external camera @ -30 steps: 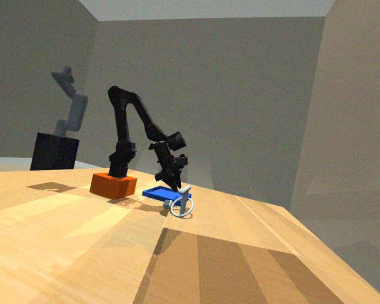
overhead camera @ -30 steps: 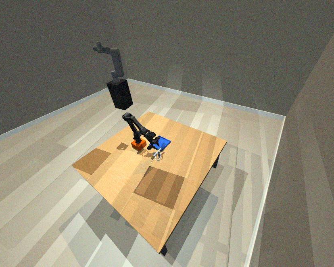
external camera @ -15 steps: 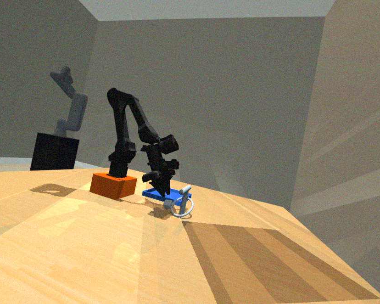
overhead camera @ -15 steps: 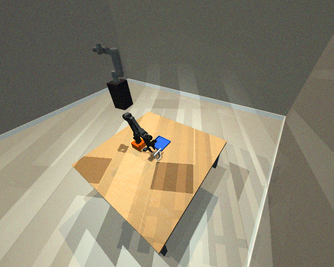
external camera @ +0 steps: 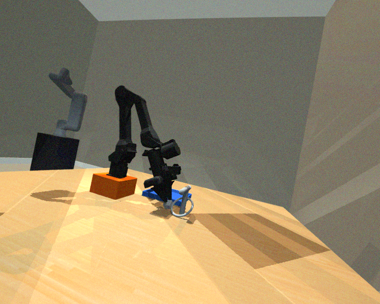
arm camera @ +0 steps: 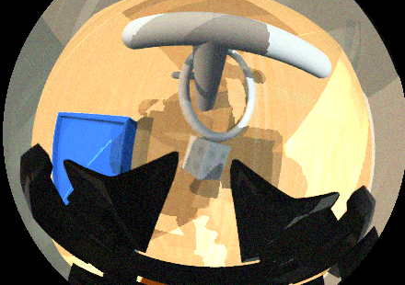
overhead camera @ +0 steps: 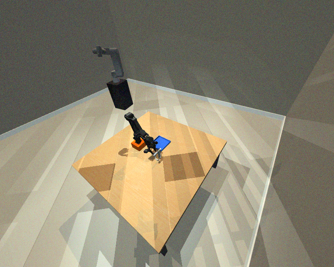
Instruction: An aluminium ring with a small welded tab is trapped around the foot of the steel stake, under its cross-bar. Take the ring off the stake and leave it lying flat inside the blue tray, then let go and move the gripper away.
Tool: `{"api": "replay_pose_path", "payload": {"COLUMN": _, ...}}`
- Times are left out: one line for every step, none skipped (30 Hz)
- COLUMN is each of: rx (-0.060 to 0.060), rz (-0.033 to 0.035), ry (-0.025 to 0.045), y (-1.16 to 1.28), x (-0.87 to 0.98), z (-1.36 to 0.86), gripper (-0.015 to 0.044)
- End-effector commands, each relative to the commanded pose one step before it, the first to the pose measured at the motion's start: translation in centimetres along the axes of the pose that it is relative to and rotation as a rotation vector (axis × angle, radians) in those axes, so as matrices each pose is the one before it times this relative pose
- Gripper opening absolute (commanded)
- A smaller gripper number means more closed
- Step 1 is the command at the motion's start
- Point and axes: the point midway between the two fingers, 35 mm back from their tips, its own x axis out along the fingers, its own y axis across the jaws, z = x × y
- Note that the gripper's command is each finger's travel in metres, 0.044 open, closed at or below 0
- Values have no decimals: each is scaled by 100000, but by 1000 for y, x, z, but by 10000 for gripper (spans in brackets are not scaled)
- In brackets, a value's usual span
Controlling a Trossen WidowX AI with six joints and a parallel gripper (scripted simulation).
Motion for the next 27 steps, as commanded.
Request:
{"api": "replay_pose_path", "payload": {"rx": -405, "rz": -377, "ry": 806, "y": -61, "x": 854, "z": -241, "gripper": 200}}
{"api": "replay_pose_path", "payload": {"rx": 0, "rz": 0, "ry": -2, "y": 0, "x": 163, "z": -14, "gripper": 200}}
{"api": "replay_pose_path", "payload": {"rx": 0, "rz": 0, "ry": -2, "y": 0, "x": 163, "z": -16, "gripper": 200}}
{"api": "replay_pose_path", "payload": {"rx": 0, "rz": 0, "ry": -2, "y": 0, "x": 162, "z": -18, "gripper": 200}}
{"api": "replay_pose_path", "payload": {"rx": 0, "rz": 0, "ry": -2, "y": 0, "x": 162, "z": -21, "gripper": 200}}
{"api": "replay_pose_path", "payload": {"rx": 0, "rz": 0, "ry": -1, "y": 0, "x": 162, "z": -23, "gripper": 200}}
{"api": "replay_pose_path", "payload": {"rx": 0, "rz": 0, "ry": -1, "y": 0, "x": 161, "z": -25, "gripper": 200}}
{"api": "replay_pose_path", "payload": {"rx": 0, "rz": 0, "ry": -1, "y": 0, "x": 161, "z": -27, "gripper": 200}}
{"api": "replay_pose_path", "payload": {"rx": 0, "rz": 0, "ry": -1, "y": 0, "x": 130, "z": -23, "gripper": 200}}
{"api": "replay_pose_path", "payload": {"rx": 0, "rz": 0, "ry": 0, "y": 0, "x": 78, "z": -15, "gripper": 200}}
{"api": "replay_pose_path", "payload": {"rx": 0, "rz": 0, "ry": 0, "y": 0, "x": 26, "z": -5, "gripper": 200}}
{"api": "replay_pose_path", "payload": {"rx": 0, "rz": 0, "ry": 0, "y": 0, "x": 0, "z": 0, "gripper": 200}}
{"api": "replay_pose_path", "payload": {"rx": 0, "rz": 0, "ry": 0, "y": 0, "x": 0, "z": 0, "gripper": 200}}
{"api": "replay_pose_path", "payload": {"rx": 363, "rz": 368, "ry": -543, "y": 53, "x": -330, "z": 187, "gripper": 193}}
{"api": "replay_pose_path", "payload": {"rx": 0, "rz": 0, "ry": 0, "y": 0, "x": 0, "z": 0, "gripper": 187}}
{"api": "replay_pose_path", "payload": {"rx": 0, "rz": 0, "ry": 0, "y": 0, "x": 0, "z": 0, "gripper": 180}}
{"api": "replay_pose_path", "payload": {"rx": 0, "rz": 0, "ry": 0, "y": 0, "x": 0, "z": 0, "gripper": 173}}
{"api": "replay_pose_path", "payload": {"rx": 0, "rz": 0, "ry": 0, "y": 0, "x": 0, "z": 0, "gripper": 167}}
{"api": "replay_pose_path", "payload": {"rx": 0, "rz": 0, "ry": 0, "y": 0, "x": 0, "z": 0, "gripper": 160}}
{"api": "replay_pose_path", "payload": {"rx": 0, "rz": 0, "ry": 0, "y": 0, "x": 0, "z": 0, "gripper": 153}}
{"api": "replay_pose_path", "payload": {"rx": 0, "rz": 0, "ry": 0, "y": 0, "x": 0, "z": 0, "gripper": 147}}
{"api": "replay_pose_path", "payload": {"rx": 0, "rz": 0, "ry": 0, "y": 0, "x": 0, "z": 0, "gripper": 140}}
{"api": "replay_pose_path", "payload": {"rx": 0, "rz": 0, "ry": 0, "y": 0, "x": 0, "z": 0, "gripper": 133}}
{"api": "replay_pose_path", "payload": {"rx": 0, "rz": 0, "ry": 0, "y": 0, "x": 0, "z": 0, "gripper": 127}}
{"api": "replay_pose_path", "payload": {"rx": 0, "rz": 0, "ry": 0, "y": 0, "x": 0, "z": 0, "gripper": 120}}
{"api": "replay_pose_path", "payload": {"rx": 0, "rz": 0, "ry": 0, "y": 0, "x": 0, "z": 0, "gripper": 113}}
{"api": "replay_pose_path", "payload": {"rx": 0, "rz": 0, "ry": 0, "y": 0, "x": 0, "z": 0, "gripper": 107}}
